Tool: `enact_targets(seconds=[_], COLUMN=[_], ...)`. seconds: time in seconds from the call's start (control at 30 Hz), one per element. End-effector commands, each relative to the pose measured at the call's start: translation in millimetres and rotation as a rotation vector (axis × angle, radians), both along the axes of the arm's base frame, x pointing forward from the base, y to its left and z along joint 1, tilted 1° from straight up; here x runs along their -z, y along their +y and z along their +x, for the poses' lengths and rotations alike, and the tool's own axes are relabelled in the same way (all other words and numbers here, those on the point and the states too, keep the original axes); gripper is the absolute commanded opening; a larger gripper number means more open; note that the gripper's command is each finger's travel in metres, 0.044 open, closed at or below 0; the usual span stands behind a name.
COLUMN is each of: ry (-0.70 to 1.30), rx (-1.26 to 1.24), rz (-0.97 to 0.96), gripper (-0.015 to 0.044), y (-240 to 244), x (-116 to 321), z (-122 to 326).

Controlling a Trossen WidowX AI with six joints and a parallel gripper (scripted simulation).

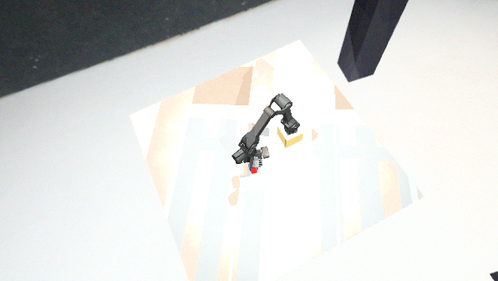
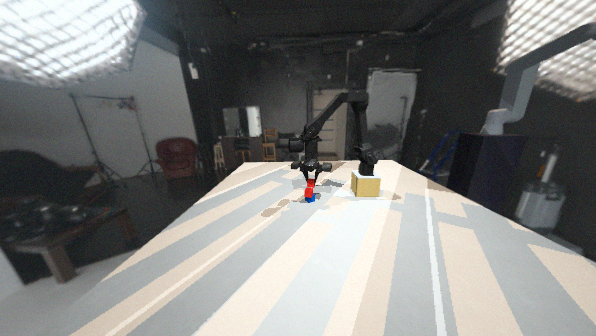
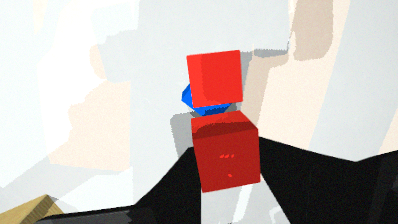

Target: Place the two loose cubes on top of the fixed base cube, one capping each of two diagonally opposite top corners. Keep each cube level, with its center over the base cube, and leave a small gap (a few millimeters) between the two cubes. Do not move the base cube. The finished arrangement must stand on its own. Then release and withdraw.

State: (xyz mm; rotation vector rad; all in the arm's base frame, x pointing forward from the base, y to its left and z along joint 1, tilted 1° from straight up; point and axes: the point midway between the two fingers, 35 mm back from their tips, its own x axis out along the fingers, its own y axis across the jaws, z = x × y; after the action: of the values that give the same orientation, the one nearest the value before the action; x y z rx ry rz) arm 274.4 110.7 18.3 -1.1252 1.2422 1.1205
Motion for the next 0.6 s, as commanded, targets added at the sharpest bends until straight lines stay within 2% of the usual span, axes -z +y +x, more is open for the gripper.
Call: enact_targets(seconds=[0.0, 0.57], ry=[0.002, 0.002], rx=[-0.006, -0.001], rz=[0.001, 0.001], gripper=[0.0105, 0.0105], y=[0.1, 1.0], x=[1.4, 30.8], z=[-0.7, 1.1])
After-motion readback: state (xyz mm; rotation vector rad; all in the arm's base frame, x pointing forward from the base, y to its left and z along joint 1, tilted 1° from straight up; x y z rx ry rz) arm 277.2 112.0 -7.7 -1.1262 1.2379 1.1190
